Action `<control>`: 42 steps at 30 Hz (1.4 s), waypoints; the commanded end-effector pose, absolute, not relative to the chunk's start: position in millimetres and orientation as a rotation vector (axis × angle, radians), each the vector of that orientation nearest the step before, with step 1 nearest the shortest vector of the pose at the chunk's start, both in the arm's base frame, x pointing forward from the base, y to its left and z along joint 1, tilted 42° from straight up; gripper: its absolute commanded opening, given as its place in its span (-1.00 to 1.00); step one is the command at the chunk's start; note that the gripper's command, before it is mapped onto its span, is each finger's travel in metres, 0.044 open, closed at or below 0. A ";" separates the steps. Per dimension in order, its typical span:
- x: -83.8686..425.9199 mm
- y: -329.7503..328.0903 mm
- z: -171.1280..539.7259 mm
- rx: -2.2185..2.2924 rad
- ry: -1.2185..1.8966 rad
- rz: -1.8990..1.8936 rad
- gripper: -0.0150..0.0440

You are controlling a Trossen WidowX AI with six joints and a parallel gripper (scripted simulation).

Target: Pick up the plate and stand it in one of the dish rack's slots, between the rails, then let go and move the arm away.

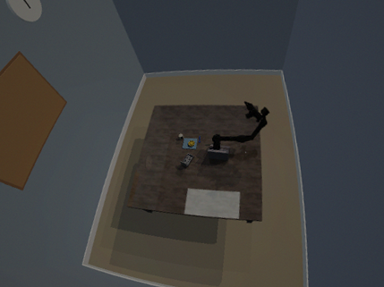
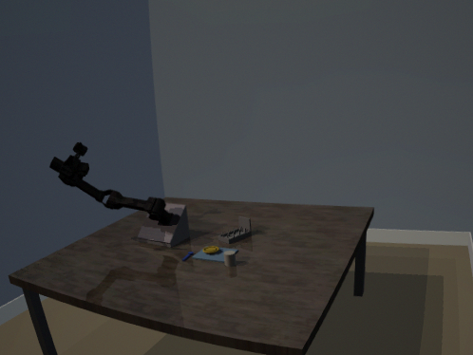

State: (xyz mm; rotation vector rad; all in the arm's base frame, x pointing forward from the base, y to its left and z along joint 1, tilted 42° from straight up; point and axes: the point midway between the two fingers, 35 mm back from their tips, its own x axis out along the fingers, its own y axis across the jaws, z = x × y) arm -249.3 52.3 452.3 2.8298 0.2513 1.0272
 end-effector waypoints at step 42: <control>8.2 5.9 503.7 2.350 -0.003 0.093 0.86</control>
